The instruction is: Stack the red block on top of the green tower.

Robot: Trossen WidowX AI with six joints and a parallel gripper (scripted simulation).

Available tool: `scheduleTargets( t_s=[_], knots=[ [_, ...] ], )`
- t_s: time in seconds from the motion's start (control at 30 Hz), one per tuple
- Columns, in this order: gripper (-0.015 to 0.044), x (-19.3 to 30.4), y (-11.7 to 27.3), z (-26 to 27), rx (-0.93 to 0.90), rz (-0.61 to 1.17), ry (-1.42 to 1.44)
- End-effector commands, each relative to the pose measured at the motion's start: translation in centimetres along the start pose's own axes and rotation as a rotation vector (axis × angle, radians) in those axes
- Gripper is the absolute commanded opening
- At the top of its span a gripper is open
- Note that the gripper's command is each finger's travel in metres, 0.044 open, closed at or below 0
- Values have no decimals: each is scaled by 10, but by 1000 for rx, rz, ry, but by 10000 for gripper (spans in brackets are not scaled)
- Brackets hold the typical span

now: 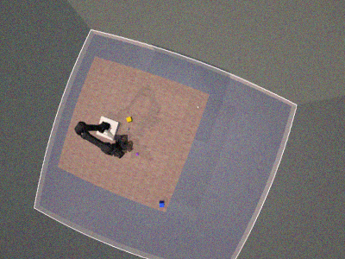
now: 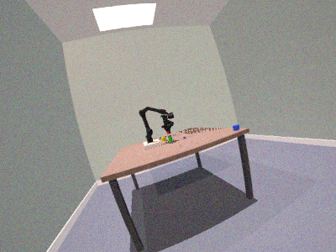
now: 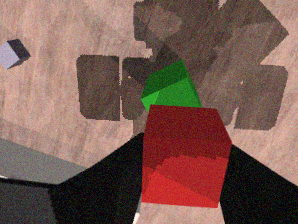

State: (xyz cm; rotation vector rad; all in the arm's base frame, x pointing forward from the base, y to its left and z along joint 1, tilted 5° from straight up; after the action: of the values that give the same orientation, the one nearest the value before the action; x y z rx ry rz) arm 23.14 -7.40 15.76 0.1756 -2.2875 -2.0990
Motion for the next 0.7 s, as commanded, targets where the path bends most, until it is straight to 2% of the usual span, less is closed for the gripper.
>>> scheduleTargets(
  t_s=[0.0, 0.27, 0.67],
  knots=[
    [0, 0, -7, 0, -4, -3, 4],
    [0, 1, -33, 1, -4, -3, 4],
    [0, 1, -35, 1, -4, -3, 4]
  ],
)
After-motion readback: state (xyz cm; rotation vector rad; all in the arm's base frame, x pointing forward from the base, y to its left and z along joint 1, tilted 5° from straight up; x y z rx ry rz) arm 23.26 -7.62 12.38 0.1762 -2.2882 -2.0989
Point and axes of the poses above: the point midway between the two fingers, 35 mm back from their tips, its own y axis back along the fingers, its own z axis across the jaws, x = y × z, the point moved 5 cm from there along y, back along the fingers, and after that the axes turned 15 degrees about -y, right-handed, at the moved point
